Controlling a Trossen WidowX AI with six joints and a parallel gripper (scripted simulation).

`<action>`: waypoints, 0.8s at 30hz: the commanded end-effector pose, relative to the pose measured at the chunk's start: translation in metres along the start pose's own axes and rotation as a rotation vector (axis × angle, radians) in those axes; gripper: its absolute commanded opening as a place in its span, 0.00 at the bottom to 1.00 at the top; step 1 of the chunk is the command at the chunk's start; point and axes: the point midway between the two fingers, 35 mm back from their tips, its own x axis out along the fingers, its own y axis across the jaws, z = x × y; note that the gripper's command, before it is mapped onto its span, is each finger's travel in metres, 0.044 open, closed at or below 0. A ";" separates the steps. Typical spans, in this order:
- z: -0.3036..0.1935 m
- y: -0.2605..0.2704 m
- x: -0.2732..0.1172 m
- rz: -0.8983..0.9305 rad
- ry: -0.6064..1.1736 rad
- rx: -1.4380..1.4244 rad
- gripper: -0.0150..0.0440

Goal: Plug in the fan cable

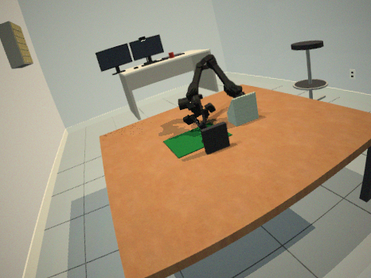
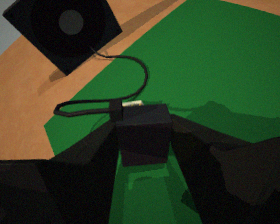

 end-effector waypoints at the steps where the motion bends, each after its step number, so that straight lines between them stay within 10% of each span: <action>1: 0.000 0.001 -0.002 -0.012 -0.050 -0.020 0.25; 24: 0.000 -0.007 -0.023 -0.169 -0.332 -0.166 0.25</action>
